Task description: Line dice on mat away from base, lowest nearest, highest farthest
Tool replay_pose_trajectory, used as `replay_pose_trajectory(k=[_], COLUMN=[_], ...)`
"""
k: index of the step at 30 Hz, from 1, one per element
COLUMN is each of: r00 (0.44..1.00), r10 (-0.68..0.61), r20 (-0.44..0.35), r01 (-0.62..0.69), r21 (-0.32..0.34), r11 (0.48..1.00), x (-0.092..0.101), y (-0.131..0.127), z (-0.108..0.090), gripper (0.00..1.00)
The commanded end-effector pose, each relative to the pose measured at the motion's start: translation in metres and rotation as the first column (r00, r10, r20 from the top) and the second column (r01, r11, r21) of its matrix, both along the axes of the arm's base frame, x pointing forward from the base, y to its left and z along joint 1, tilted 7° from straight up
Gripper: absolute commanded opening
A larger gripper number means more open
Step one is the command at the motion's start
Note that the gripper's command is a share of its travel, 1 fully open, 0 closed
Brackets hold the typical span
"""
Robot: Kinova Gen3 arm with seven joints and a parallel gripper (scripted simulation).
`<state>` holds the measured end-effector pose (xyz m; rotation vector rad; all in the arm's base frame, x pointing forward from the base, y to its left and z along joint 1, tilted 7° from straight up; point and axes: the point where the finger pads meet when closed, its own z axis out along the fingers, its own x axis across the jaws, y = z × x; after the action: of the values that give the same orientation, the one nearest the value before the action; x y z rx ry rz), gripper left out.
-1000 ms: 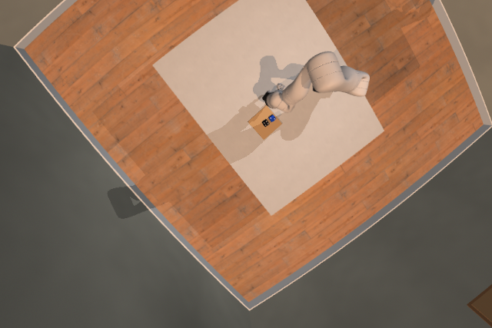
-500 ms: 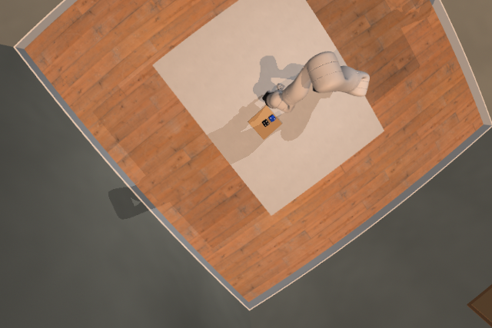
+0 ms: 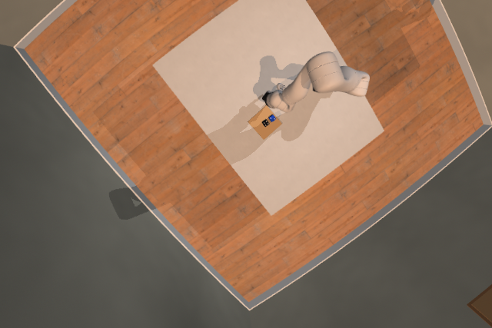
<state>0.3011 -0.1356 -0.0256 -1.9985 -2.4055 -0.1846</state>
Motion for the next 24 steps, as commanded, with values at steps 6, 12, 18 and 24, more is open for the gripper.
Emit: replay_pose_trajectory(k=[6,12,18,24], r00=[1.000,1.000,1.000,1.000], r10=[0.001,0.001,0.001,0.001], r20=[0.000,0.000,0.000,0.000], r01=[-0.001,-0.001,-0.001,-0.001], r21=[0.000,0.000,0.000,0.000], r11=[1.000,1.000,1.000,1.000], x=[0.001,0.001,0.002,0.002], y=[0.001,0.002,0.003,0.004], z=[-0.009,-0.020,-0.030,-0.034], gripper=[0.87,0.87,0.87,0.87])
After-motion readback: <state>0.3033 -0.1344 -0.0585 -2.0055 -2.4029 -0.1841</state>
